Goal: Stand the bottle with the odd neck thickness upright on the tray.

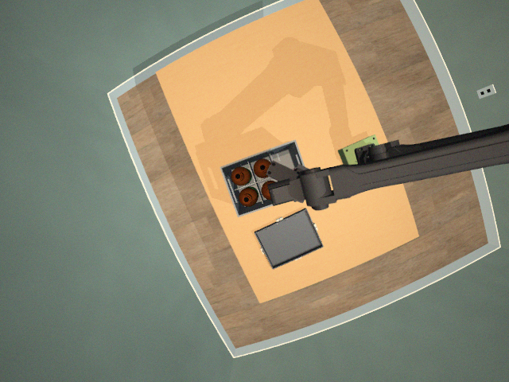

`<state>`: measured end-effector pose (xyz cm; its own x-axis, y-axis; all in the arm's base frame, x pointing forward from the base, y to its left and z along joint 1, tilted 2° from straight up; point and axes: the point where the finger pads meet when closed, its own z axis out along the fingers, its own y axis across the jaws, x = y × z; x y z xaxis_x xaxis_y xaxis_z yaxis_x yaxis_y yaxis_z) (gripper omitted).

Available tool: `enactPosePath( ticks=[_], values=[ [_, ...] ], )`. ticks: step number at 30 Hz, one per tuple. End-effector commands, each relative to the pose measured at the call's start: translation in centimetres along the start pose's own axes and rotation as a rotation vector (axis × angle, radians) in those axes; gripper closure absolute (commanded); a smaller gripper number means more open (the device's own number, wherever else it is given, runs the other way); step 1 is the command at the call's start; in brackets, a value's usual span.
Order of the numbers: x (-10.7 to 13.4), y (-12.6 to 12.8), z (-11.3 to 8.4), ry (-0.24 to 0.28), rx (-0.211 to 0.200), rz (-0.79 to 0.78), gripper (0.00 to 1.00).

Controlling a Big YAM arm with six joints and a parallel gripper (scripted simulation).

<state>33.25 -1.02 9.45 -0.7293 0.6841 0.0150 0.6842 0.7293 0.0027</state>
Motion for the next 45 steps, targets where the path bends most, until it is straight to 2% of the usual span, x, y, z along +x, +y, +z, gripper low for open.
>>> enactPosePath(
  ticks=[1, 32, 45],
  values=[
    [0.8, -0.1, 1.0, 0.021, 0.017, -0.005, 1.0],
    [0.8, -0.1, 0.9, 0.022, 0.017, -0.005, 1.0],
    [0.9, -0.3, -0.1, 0.015, 0.012, -0.005, 1.0]
  ],
)
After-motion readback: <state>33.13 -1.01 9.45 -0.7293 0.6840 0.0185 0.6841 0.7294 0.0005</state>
